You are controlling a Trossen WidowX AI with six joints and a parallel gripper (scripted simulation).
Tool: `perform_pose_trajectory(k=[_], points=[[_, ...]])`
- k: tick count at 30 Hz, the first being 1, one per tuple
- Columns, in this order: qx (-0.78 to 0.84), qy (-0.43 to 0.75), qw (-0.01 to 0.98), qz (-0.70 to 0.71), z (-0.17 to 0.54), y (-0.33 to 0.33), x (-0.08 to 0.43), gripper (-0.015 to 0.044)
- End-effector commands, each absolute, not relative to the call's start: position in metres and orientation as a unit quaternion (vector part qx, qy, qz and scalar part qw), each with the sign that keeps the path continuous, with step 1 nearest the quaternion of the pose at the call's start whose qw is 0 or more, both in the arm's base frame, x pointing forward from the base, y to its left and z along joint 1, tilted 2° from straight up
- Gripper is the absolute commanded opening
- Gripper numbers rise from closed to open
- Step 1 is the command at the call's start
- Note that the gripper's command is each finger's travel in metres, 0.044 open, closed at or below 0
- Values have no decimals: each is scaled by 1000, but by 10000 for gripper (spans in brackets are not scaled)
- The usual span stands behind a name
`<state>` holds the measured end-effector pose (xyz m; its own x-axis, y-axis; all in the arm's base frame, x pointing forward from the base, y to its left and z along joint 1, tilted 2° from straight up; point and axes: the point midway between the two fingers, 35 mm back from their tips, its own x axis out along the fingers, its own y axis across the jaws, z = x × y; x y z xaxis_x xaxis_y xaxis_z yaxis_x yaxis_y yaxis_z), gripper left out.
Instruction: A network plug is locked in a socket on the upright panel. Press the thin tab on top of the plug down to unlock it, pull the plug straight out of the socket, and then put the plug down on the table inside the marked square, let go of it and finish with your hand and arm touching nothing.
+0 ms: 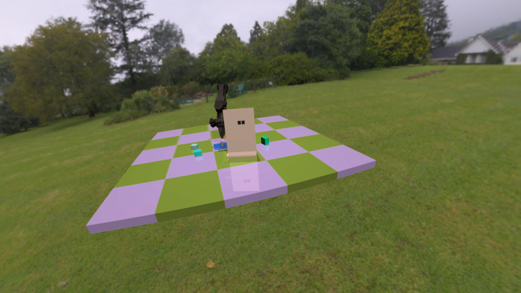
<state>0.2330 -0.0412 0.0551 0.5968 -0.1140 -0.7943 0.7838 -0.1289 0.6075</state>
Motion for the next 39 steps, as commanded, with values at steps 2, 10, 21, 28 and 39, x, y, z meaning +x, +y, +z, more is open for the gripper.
perform_pose_trajectory(k=[2,10,21,28,39], points=[[657,251,608,-368,65,-42,234,156],[657,251,608,-368,77,-41,234,156],[657,251,608,-368,93,-41,231,156],[657,251,608,-368,103,-40,229,156],[657,252,608,-369,120,-39,224,156]])
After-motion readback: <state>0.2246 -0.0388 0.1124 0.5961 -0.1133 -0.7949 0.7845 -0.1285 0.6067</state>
